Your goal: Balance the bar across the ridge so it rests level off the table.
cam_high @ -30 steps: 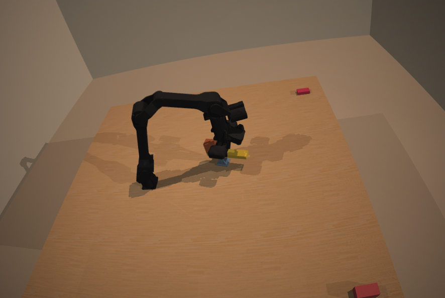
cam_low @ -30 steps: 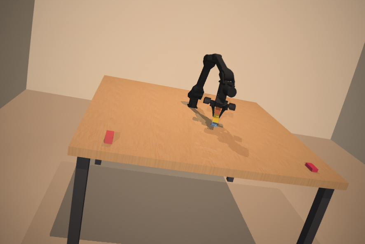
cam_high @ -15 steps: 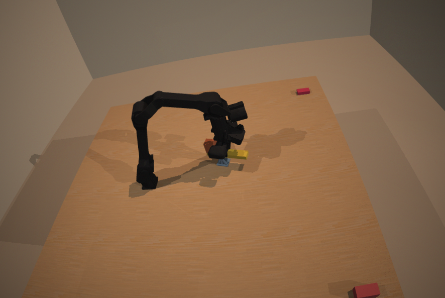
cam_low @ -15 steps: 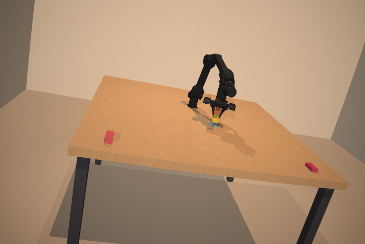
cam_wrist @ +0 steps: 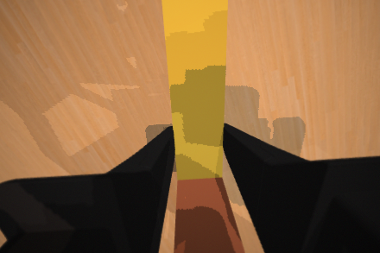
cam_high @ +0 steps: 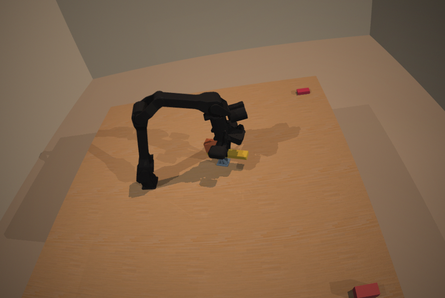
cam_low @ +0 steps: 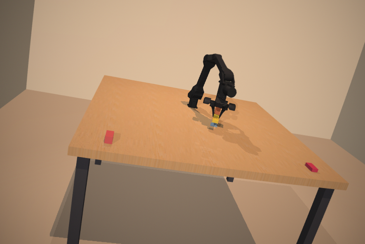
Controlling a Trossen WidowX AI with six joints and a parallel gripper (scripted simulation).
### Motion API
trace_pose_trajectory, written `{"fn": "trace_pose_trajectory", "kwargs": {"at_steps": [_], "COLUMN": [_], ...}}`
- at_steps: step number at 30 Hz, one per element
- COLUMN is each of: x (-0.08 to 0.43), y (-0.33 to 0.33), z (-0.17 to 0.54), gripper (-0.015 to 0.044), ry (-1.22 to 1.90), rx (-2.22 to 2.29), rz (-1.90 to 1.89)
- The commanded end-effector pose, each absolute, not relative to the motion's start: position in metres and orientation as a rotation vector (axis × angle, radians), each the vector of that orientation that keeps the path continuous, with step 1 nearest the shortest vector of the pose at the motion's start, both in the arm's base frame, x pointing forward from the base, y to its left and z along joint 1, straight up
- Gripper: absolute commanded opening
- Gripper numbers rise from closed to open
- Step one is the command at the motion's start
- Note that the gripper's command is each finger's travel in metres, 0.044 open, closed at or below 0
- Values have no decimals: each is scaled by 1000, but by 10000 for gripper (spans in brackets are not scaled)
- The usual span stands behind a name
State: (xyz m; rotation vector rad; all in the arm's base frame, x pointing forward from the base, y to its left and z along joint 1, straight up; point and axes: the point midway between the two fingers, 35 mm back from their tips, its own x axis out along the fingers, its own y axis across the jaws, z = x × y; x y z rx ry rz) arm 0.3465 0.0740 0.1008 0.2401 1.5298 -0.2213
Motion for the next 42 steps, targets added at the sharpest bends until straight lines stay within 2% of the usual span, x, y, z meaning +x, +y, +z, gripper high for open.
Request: {"fn": "trace_pose_trajectory", "kwargs": {"at_steps": [1,35,41,42], "x": [347,347,347,347], "y": [74,74,74,74], "z": [100,101,101,101], "gripper": [0,0,158,167], "ry": [1532,1530,1530,1530], "rx": [241,240,240,240], "rz": [-226,-221,-221,-221]}}
